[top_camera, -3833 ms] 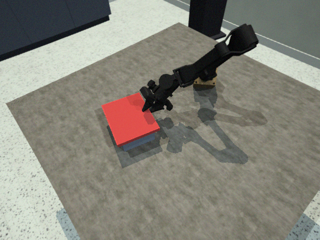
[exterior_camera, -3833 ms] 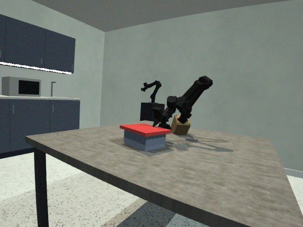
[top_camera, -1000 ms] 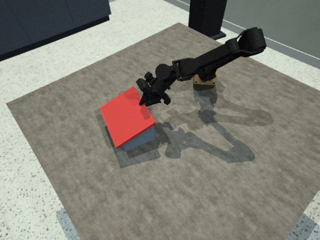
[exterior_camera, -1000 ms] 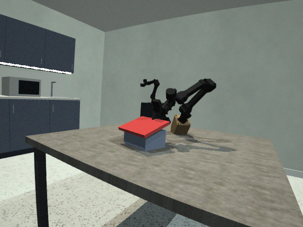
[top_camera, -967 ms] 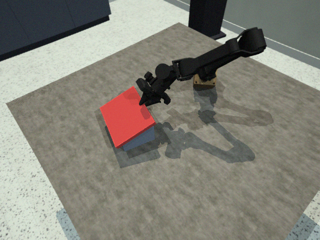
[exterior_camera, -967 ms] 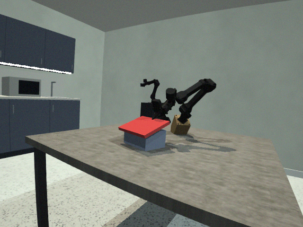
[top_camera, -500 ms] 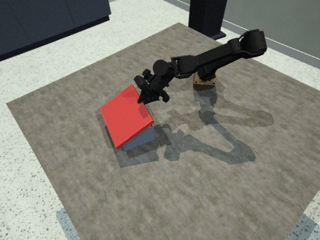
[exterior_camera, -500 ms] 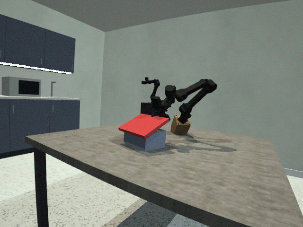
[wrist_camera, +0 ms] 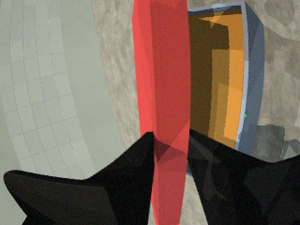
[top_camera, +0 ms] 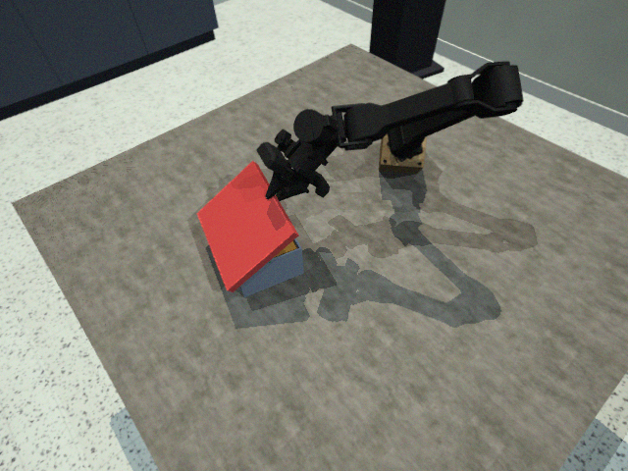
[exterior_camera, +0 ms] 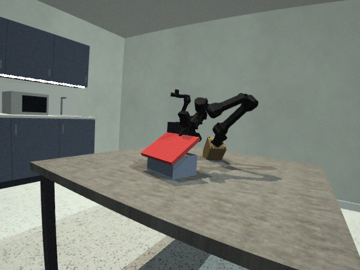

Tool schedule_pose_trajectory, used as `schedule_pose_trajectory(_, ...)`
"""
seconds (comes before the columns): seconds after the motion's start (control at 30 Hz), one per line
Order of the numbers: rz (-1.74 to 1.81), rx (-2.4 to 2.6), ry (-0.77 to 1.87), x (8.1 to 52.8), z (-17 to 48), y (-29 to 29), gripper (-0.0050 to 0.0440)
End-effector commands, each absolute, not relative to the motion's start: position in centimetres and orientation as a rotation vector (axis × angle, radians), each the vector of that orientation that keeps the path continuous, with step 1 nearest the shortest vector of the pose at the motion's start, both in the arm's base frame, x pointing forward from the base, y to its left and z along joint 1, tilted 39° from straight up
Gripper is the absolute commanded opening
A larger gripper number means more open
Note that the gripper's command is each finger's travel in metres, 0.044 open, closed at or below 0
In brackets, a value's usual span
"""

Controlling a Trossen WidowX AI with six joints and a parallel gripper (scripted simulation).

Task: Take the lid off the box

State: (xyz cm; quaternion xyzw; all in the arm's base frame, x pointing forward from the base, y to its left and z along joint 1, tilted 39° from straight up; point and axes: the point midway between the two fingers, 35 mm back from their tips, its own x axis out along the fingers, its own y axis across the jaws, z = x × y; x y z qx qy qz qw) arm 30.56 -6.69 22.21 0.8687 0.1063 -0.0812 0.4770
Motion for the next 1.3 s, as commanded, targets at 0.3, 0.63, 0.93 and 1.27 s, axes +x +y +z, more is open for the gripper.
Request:
schedule_pose_trajectory(0.3, -0.189, 2.114, 0.249, 30.6, 24.4, -7.9, -0.0050)
schedule_pose_trajectory(0.63, -0.189, 2.114, 0.249, 30.1, 25.4, -8.5, -0.0050)
schedule_pose_trajectory(0.93, -0.189, 2.114, 0.249, 29.7, 26.1, -8.9, -0.0050)
schedule_pose_trajectory(1.27, -0.189, 2.114, 0.249, 29.0, 27.3, -9.6, -0.0050)
